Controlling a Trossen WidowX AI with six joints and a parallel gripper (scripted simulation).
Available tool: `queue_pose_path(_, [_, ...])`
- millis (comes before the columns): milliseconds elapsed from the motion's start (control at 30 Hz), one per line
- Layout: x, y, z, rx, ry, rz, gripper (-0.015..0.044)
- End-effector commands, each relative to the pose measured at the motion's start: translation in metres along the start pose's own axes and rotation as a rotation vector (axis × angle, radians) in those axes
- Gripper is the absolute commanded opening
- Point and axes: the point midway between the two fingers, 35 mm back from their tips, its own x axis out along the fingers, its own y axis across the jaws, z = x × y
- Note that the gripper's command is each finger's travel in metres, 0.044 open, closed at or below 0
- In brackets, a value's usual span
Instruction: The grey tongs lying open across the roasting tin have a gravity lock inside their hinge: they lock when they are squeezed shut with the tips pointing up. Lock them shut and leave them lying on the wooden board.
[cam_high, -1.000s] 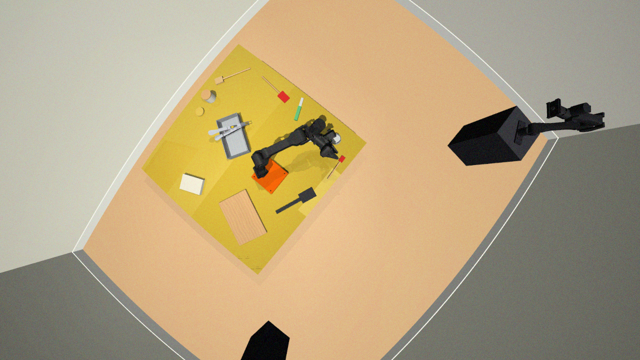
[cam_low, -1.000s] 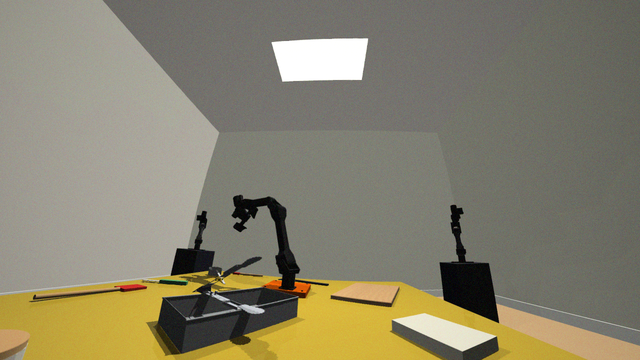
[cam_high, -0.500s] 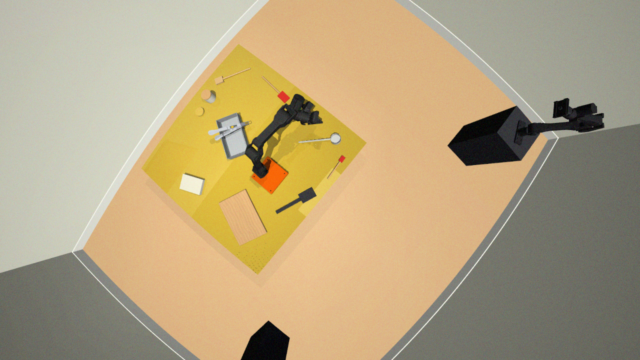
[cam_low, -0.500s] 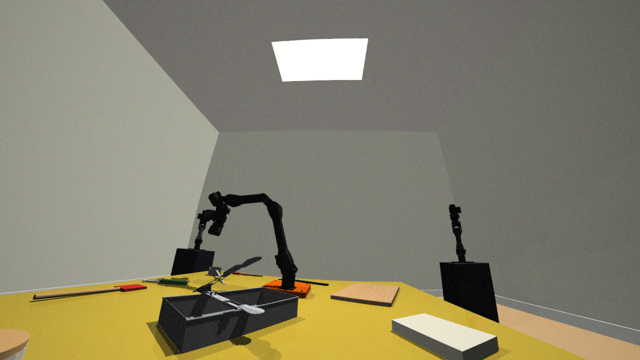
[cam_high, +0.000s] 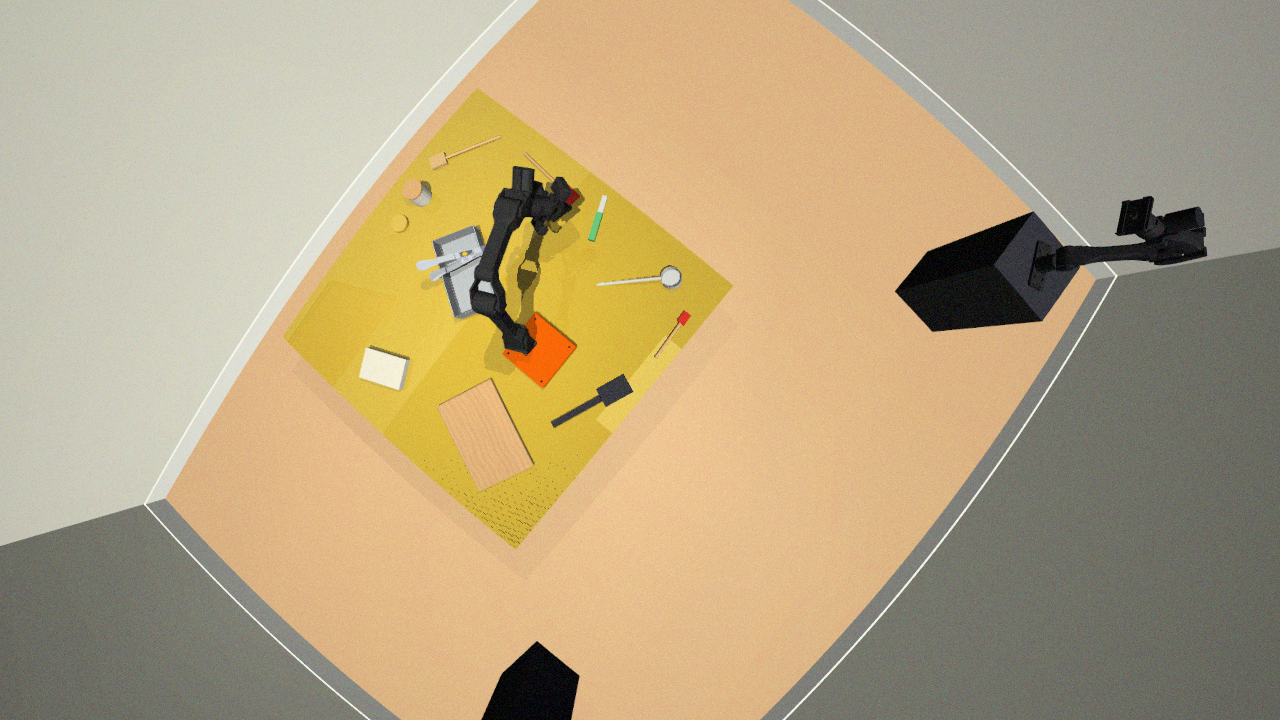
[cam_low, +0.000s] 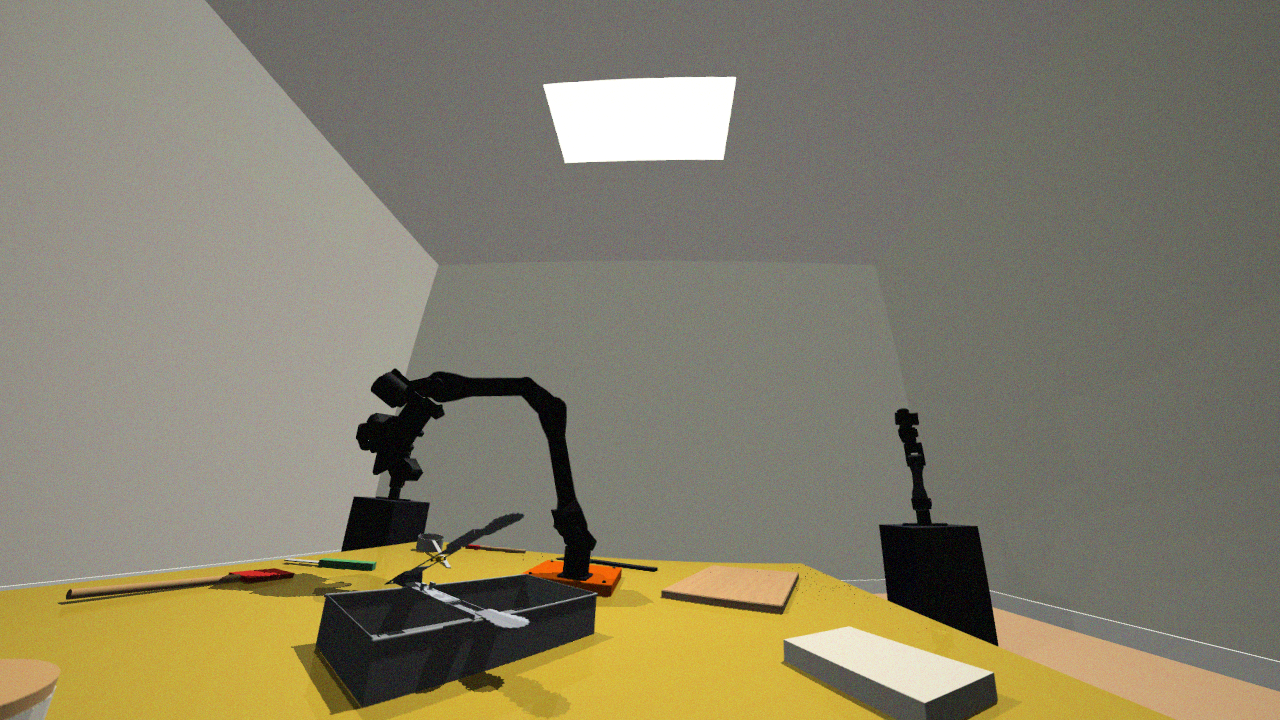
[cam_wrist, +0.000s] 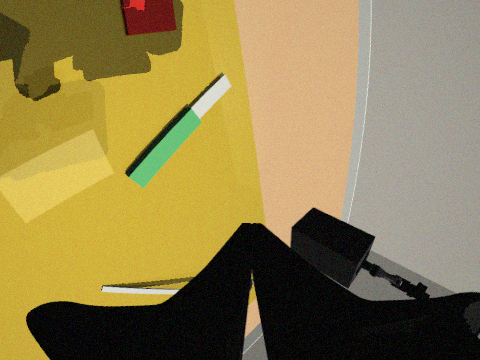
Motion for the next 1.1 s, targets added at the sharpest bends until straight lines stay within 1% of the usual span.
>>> queue_pose_path(0, [-0.028,0.04,0.038,-0.171,-0.108,0.071,-0.015])
queue_pose_path(167, [-0.067,0.108,0.082,-0.438,-0.252,0.19,-0.015])
queue_pose_path(333, [-0.114,0.183,0.107,-0.729,-0.39,0.31,-0.015])
queue_pose_path(500, [-0.164,0.257,0.11,-1.02,-0.512,0.427,-0.015])
queue_pose_path(667, [-0.211,0.323,0.093,-1.297,-0.612,0.54,-0.015])
queue_pose_path(733, [-0.217,0.331,0.089,-1.333,-0.624,0.555,-0.015])
queue_pose_path(1067, [-0.216,0.333,0.089,-1.333,-0.624,0.555,-0.015])
